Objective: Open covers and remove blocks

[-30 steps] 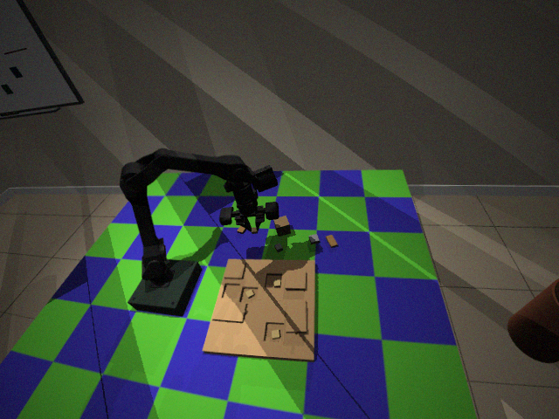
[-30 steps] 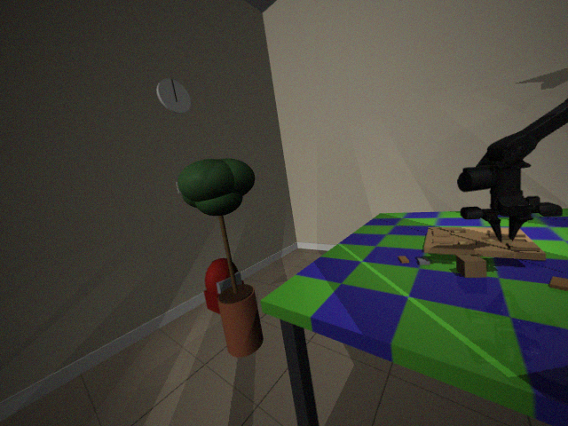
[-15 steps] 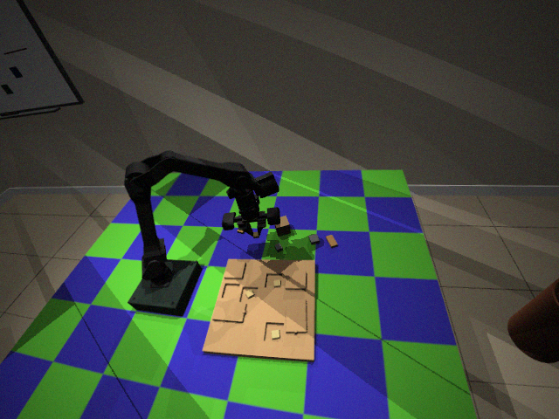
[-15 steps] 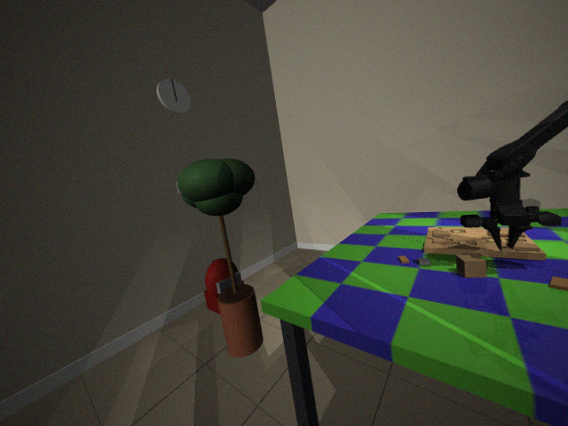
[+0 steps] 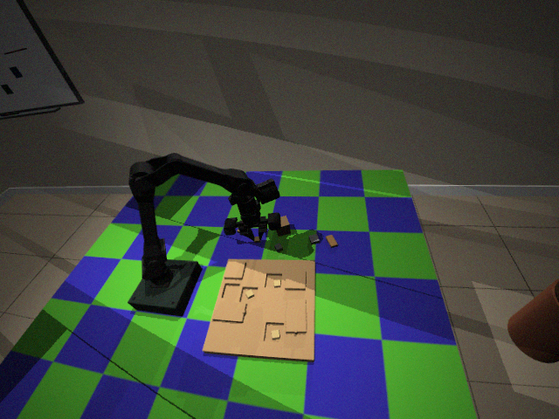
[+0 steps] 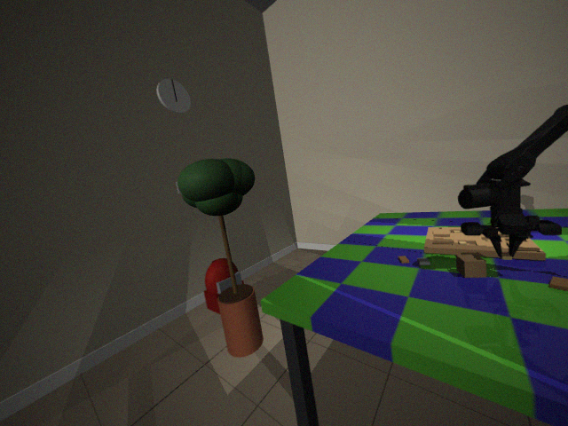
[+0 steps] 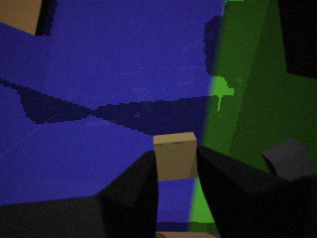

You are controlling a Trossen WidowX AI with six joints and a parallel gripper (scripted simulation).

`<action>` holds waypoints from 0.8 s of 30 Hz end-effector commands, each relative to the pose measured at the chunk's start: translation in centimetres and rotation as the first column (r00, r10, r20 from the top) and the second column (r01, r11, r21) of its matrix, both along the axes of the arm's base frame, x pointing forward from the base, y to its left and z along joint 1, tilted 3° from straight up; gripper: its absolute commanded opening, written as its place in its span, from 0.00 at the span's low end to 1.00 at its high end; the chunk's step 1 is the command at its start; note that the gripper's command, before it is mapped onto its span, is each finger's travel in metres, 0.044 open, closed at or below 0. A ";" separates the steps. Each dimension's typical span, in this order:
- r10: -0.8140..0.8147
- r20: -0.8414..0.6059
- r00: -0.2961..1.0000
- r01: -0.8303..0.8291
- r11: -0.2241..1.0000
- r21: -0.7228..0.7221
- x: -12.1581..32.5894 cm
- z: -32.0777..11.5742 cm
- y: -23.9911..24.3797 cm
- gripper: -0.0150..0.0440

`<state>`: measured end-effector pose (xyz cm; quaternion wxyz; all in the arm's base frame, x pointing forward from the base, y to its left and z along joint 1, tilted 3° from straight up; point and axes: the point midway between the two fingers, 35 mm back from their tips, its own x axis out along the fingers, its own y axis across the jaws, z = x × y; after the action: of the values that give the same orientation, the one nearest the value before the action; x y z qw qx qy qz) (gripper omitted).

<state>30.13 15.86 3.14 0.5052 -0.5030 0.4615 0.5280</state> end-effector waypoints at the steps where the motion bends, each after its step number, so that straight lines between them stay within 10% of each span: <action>1: -0.004 -0.004 1.000 0.004 1.000 0.002 -0.1 -0.6 0.0 0.39; 17: -0.004 -0.004 1.000 0.004 1.000 0.002 -0.5 -3.0 0.0 0.39; 24: 0.000 -0.001 1.000 0.000 1.000 0.000 -0.3 -2.7 0.0 0.70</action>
<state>29.78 15.87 0.37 0.5044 -0.5025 0.4623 0.5285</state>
